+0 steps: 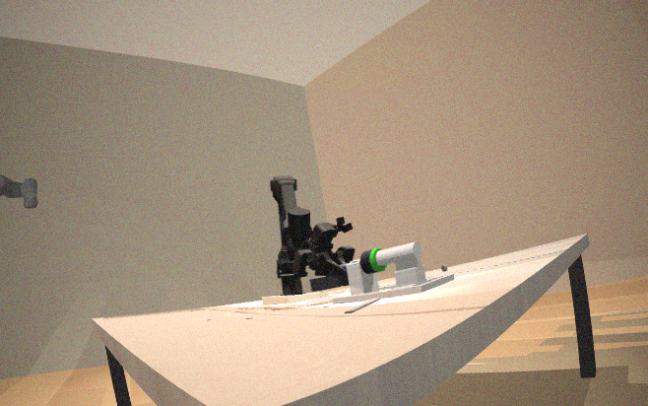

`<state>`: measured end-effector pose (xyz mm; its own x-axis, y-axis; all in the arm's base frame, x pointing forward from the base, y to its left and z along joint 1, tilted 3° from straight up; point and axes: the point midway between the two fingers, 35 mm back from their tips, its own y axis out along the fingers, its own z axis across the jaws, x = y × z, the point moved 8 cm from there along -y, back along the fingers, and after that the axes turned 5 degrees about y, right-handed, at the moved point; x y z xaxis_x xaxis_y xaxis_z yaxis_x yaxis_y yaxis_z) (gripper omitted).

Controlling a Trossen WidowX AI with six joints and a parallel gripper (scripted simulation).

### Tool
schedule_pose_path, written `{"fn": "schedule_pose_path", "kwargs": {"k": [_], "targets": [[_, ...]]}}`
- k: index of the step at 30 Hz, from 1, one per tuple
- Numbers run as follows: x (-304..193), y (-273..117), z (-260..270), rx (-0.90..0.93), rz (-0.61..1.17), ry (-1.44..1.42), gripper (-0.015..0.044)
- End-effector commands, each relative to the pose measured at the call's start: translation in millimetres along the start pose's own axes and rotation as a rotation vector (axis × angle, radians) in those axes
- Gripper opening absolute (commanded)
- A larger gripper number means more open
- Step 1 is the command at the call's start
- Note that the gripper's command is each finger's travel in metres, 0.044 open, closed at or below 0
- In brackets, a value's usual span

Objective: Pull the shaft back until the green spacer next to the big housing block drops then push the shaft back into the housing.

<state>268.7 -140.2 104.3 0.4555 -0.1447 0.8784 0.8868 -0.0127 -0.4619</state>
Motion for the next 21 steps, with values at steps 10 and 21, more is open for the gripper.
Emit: {"fn": "schedule_pose_path", "kwargs": {"k": [10, 21], "targets": [[-1.9, -3.6, 0.0, 0.001, 0.000, -0.003, 0.0000], [-2.5, -4.6, -0.1, 0.001, 0.000, -0.003, 0.0000]]}}
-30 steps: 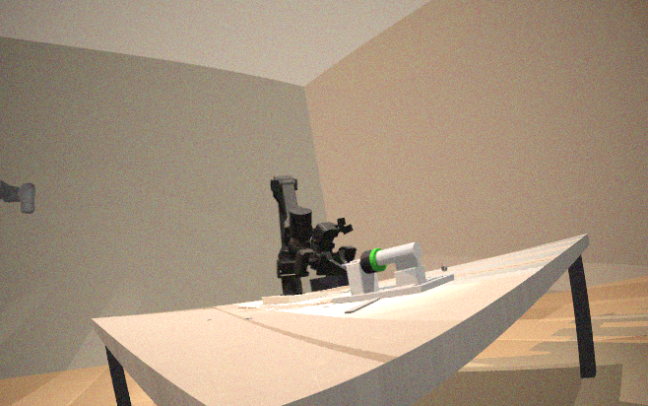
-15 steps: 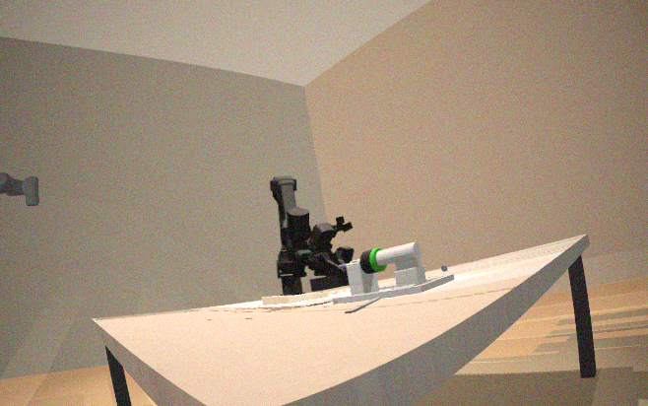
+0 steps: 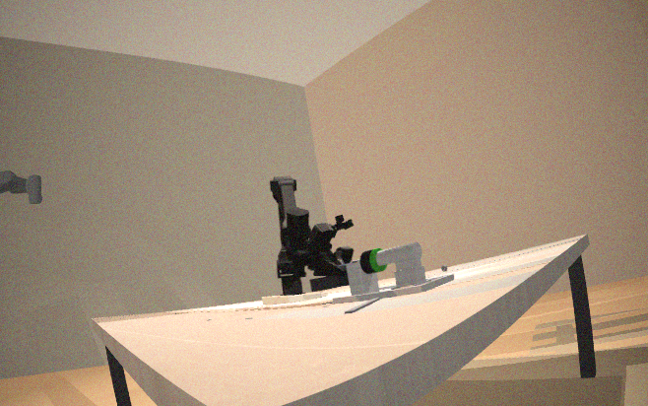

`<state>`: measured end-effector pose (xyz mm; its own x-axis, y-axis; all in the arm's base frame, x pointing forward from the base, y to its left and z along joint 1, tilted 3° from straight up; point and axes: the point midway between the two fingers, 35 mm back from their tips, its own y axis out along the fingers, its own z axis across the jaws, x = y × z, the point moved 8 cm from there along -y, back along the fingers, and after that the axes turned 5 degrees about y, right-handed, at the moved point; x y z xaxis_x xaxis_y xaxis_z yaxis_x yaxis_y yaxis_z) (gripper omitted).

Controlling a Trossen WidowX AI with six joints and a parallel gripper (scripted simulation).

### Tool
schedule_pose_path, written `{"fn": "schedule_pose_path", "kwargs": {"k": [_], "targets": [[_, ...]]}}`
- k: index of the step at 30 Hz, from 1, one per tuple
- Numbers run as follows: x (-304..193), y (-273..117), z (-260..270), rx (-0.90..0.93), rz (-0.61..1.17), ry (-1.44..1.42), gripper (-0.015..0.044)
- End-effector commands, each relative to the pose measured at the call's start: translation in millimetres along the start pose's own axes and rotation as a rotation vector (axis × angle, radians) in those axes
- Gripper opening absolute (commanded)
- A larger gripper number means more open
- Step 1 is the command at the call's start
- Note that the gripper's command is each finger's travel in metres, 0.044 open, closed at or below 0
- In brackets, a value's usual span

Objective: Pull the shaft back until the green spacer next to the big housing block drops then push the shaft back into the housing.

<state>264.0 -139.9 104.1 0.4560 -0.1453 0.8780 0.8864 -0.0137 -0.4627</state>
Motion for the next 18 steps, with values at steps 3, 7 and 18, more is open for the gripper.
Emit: {"fn": "schedule_pose_path", "kwargs": {"k": [3, 7, 18], "targets": [[-0.3, -0.8, 0.0, 0.002, -0.001, -0.004, 0.0000], [-0.5, -1.1, 0.0, 0.002, -0.001, -0.004, 0.0000], [-1.1, -2.1, 0.0, 0.002, -0.001, -0.004, 0.0000]]}}
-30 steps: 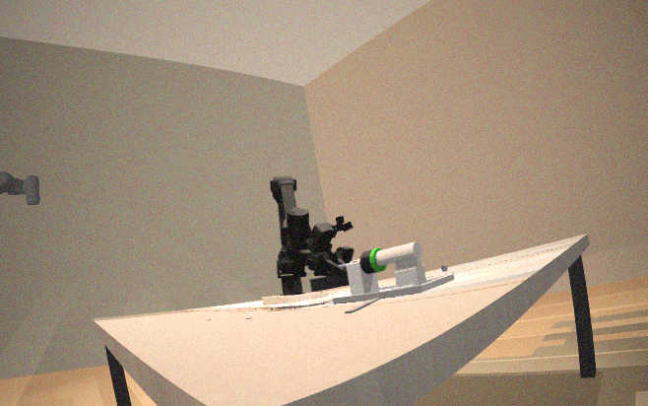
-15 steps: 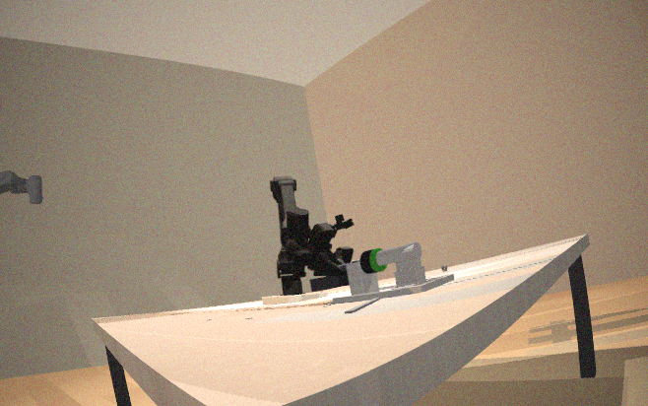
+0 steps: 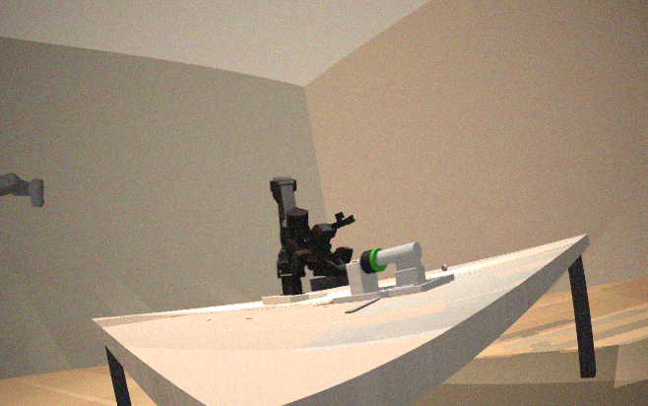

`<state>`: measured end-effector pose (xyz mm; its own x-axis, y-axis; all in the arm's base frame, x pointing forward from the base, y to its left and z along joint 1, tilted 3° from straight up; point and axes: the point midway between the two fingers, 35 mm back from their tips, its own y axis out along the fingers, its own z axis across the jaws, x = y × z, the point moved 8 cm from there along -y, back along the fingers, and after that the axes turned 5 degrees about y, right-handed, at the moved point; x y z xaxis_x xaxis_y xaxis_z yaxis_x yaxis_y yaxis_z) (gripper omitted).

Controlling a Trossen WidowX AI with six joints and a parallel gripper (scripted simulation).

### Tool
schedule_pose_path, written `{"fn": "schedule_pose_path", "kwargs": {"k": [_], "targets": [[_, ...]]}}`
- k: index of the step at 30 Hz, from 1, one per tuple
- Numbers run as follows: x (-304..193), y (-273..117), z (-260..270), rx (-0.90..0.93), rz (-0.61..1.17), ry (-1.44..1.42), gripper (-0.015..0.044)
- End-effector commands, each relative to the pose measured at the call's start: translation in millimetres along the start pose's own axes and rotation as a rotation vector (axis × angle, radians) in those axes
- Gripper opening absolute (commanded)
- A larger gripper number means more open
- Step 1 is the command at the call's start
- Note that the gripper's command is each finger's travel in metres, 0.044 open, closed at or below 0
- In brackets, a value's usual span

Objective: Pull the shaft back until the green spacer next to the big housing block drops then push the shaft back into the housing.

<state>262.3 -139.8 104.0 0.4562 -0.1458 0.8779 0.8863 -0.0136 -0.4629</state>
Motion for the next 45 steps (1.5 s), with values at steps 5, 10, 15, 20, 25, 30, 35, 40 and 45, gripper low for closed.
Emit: {"fn": "schedule_pose_path", "kwargs": {"k": [5, 10, 15, 20, 25, 30, 35, 40, 45], "targets": [[-0.4, -1.0, 0.0, 0.002, -0.001, -0.004, 0.0000], [-0.7, -1.4, 0.0, 0.002, -0.001, -0.004, 0.0000], [-0.9, -1.8, 0.0, 0.002, -0.001, -0.004, 0.0000], [-1.2, -2.3, 0.0, 0.002, -0.001, -0.004, 0.0000], [-1.4, -2.7, -0.1, 0.002, -0.001, -0.004, 0.0000], [-1.7, -3.1, -0.1, 0.002, -0.001, -0.004, 0.0000], [-1.9, -3.5, -0.1, 0.002, -0.001, -0.004, 0.0000], [-2.2, -4.0, -0.1, 0.002, -0.001, -0.004, 0.0000], [-2.4, -4.4, -0.2, 0.002, -0.001, -0.004, 0.0000]]}}
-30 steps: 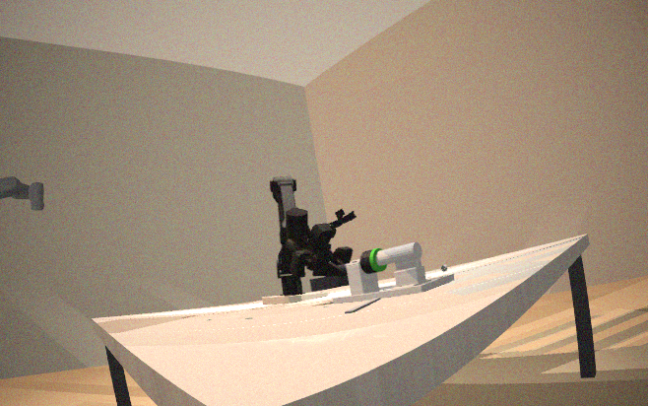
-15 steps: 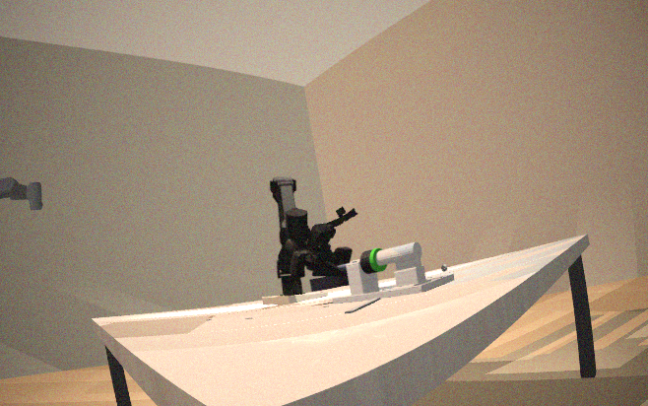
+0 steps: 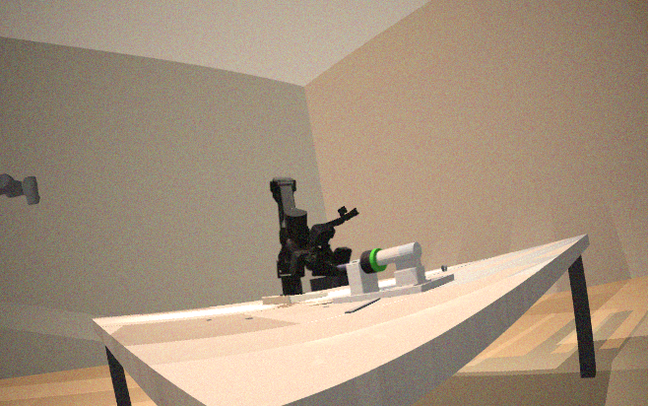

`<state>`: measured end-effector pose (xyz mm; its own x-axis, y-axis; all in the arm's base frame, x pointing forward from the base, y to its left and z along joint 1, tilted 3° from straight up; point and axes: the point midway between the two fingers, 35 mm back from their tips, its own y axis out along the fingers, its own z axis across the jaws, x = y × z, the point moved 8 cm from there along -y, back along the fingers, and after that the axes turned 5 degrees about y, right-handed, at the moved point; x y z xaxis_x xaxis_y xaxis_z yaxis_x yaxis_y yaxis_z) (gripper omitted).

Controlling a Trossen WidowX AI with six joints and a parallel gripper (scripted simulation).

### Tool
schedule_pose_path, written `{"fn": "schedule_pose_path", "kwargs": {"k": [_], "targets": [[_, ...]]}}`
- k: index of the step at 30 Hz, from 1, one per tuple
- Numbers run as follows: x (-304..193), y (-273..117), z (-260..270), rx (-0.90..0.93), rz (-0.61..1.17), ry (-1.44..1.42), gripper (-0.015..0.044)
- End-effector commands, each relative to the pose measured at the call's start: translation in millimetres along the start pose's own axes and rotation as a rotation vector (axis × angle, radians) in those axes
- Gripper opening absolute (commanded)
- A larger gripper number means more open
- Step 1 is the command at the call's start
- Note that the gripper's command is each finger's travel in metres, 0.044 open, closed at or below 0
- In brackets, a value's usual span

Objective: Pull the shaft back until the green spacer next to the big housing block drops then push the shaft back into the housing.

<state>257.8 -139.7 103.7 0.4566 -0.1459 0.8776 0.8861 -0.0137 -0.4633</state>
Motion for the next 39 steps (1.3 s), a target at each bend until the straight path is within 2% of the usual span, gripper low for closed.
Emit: {"fn": "schedule_pose_path", "kwargs": {"k": [1, 39], "targets": [[-0.2, -0.6, 0.1, 0.002, -0.001, -0.004, 0.0000], [-2.1, -3.9, -0.1, 0.002, -0.001, -0.004, 0.0000]]}}
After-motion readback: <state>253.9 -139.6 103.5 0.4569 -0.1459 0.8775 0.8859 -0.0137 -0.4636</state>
